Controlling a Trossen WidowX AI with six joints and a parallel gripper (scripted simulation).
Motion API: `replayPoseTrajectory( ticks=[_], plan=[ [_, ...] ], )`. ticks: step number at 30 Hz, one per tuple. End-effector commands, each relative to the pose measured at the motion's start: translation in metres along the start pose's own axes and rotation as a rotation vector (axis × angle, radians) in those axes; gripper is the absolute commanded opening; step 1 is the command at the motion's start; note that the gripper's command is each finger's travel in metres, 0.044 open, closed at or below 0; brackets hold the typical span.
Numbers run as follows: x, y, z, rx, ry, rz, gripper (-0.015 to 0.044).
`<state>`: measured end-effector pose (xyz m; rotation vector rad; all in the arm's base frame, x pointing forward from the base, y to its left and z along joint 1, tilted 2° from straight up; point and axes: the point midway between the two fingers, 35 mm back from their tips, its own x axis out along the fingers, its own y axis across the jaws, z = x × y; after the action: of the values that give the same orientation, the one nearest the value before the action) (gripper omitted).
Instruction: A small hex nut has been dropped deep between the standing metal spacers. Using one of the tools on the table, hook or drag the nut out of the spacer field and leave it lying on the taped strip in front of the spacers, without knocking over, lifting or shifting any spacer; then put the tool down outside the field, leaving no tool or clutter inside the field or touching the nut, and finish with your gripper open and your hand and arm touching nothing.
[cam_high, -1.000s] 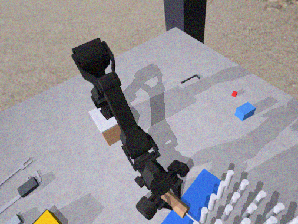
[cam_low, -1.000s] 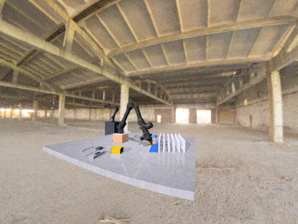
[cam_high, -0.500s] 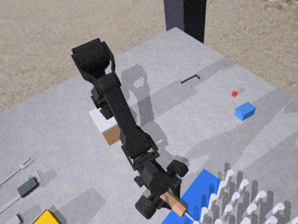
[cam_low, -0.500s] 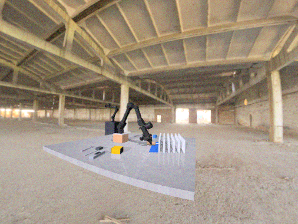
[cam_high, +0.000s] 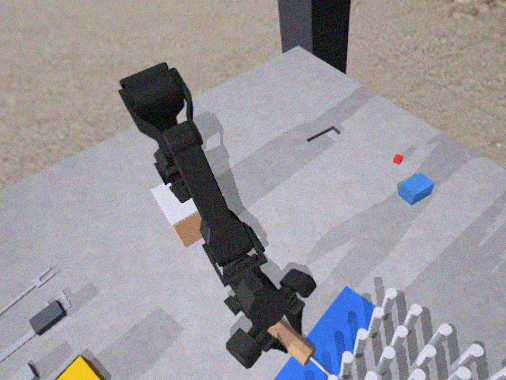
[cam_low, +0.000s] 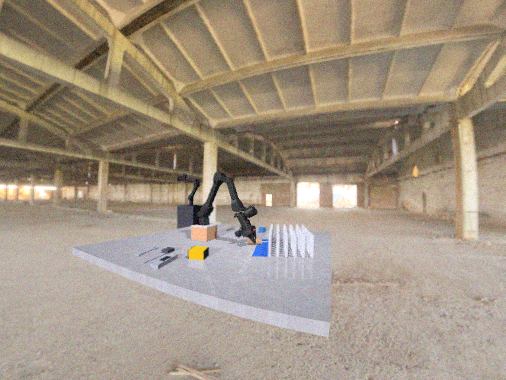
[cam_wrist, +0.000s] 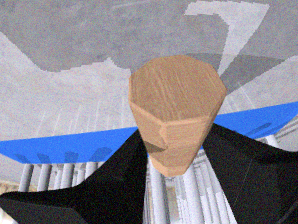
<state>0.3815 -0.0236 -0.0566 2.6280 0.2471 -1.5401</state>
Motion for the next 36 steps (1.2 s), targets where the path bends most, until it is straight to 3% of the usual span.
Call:
replayPoseTrajectory(
  ticks=[1, 36],
  plan=[
    [-0.003, -0.001, 0.004, -0.003, -0.002, -0.003, 0.0000],
    [-0.013, -0.001, 0.022, -0.004, -0.005, -0.003, 0.0000]
  ],
)
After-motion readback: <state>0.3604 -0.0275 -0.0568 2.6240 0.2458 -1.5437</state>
